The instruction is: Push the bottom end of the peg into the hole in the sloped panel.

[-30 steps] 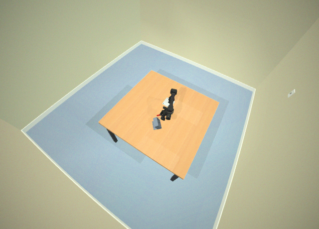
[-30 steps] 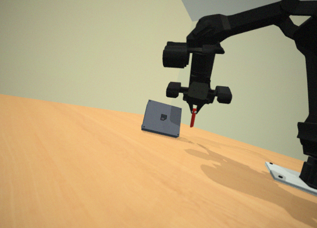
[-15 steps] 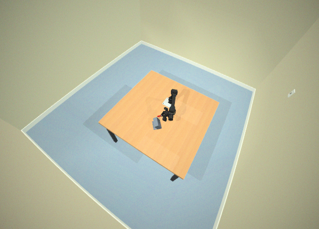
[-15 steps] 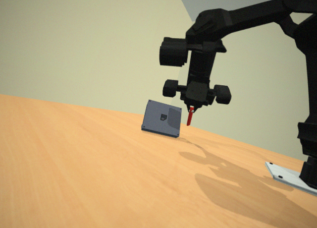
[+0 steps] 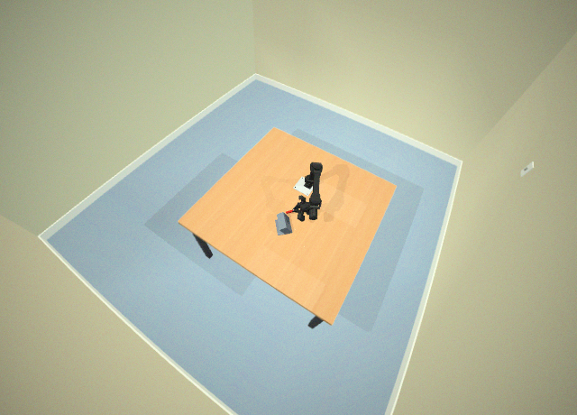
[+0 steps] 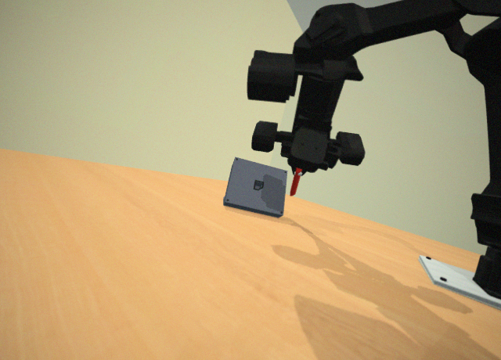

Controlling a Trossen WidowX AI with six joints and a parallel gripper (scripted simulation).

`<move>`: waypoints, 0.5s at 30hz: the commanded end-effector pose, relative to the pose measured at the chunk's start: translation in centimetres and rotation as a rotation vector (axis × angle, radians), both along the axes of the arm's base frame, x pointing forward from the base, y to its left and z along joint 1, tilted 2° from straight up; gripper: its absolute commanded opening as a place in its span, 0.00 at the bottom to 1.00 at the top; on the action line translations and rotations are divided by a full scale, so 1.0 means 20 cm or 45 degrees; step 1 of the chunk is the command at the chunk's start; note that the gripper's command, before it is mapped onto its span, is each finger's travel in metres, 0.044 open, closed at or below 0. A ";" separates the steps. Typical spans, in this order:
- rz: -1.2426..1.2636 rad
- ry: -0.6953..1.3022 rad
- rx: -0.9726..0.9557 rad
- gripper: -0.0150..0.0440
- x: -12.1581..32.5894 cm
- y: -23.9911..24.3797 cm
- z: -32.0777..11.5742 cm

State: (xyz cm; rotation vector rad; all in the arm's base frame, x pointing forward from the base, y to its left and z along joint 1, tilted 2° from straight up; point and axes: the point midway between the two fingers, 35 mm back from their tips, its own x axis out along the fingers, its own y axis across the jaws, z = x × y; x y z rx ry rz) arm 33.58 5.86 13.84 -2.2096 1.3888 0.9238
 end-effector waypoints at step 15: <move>0.084 -0.081 -0.078 0.25 0.00 0.12 0.01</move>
